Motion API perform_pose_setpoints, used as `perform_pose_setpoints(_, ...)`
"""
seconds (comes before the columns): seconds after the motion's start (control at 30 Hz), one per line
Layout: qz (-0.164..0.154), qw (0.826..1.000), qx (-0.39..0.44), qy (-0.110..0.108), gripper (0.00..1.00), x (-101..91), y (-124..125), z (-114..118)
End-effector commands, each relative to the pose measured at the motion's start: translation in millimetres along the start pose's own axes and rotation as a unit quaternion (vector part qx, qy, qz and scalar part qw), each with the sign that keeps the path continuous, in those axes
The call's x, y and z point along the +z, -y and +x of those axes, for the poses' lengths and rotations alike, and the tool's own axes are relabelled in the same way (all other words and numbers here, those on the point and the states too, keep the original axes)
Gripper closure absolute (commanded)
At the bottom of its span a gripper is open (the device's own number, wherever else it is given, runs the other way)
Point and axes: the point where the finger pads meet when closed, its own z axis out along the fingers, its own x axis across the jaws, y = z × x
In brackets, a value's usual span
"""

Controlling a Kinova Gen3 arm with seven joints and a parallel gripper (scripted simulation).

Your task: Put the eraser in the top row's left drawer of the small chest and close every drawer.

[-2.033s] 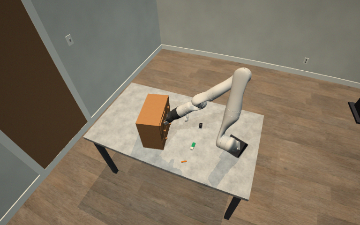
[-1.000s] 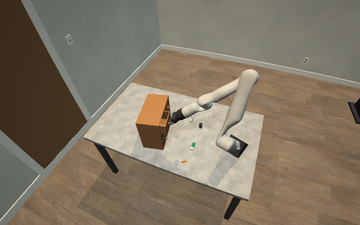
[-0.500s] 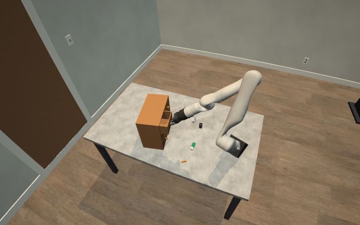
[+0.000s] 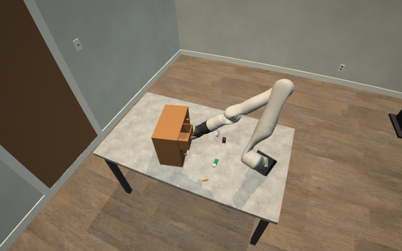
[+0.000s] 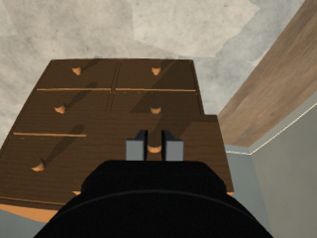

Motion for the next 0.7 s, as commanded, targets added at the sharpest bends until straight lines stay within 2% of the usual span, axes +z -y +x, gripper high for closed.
perform_pose_setpoints(0.0,0.001,1.000,-0.002,-0.002,0.63,-1.4,2.5,0.7)
perform_pose_setpoints(0.53,0.001,1.000,-0.003,-0.002,0.63,-1.3,2.5,0.7)
perform_pose_setpoints(0.63,0.001,1.000,-0.003,-0.002,0.51,-1.2,2.5,0.8)
perform_pose_setpoints(0.67,0.001,1.000,-0.003,-0.002,0.51,-1.2,2.5,0.8)
